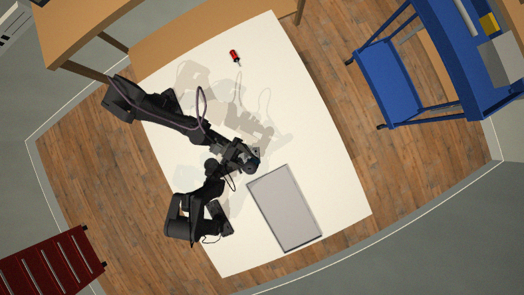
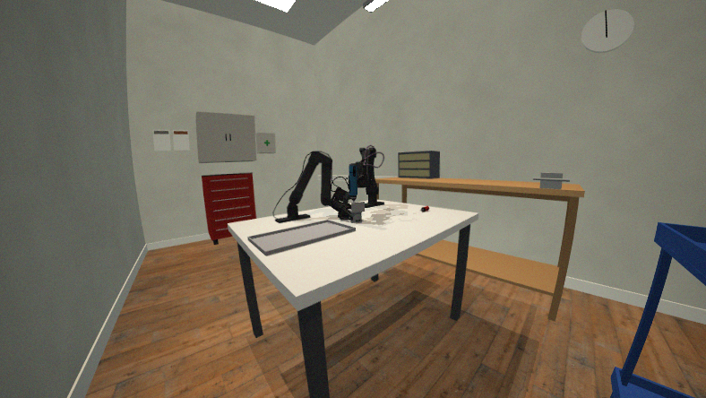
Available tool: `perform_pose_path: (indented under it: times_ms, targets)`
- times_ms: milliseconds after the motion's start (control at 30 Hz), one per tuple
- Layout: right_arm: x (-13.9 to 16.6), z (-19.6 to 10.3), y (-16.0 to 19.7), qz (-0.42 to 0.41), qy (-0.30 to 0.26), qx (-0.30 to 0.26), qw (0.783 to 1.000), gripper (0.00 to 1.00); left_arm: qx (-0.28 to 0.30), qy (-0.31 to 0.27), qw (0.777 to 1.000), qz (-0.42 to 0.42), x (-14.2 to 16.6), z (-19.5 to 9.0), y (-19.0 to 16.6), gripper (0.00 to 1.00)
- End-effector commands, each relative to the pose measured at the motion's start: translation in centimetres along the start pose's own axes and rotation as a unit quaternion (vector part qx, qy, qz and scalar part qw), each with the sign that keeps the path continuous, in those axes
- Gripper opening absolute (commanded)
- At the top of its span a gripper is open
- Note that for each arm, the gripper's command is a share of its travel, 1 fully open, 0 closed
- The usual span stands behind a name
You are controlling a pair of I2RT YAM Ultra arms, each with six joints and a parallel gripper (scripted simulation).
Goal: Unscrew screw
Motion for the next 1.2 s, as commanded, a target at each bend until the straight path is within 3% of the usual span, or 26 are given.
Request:
perform_pose_path:
  times_ms: [0,367,667,700,1067,1167]
  targets:
    - [-0.5,0.0,0.2,0.01,-0.006,-0.002,1.0,0.59,-0.007,-0.047,0.999,0.0,-2.6,0.0,0.3,0.42]
    - [-0.5,0.0,0.2,0.01,-0.006,-0.002,1.0,0.59,-0.005,-0.039,0.999,0.001,-0.9,-0.1,0.0,0.42]
    - [-0.5,0.0,0.2,0.01,-0.006,-0.002,1.0,0.59,-0.008,-0.054,0.998,0.001,-1.8,-0.2,0.2,0.42]
    - [-0.5,0.0,0.2,0.01,-0.006,-0.002,1.0,0.59,-0.006,-0.044,0.999,0.001,-0.7,-0.2,0.0,0.42]
    - [-0.5,0.0,0.2,0.01,-0.006,-0.002,1.0,0.59,-0.01,-0.068,0.998,0.001,-1.1,0.1,0.0,0.42]
    - [-0.5,0.0,0.2,0.01,-0.006,-0.002,1.0,0.59,-0.012,-0.082,0.997,0.001,-2.3,0.0,0.2,0.42]
Point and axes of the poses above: on each arm, the point where the finger pads meet when closed, its own z axis out along the fingers, its own y axis across the jaws, x = y × z, the point moved 3 cm from there along -z, back along the fingers, and after that the axes turned 9 degrees about z, right-handed, at the moved point
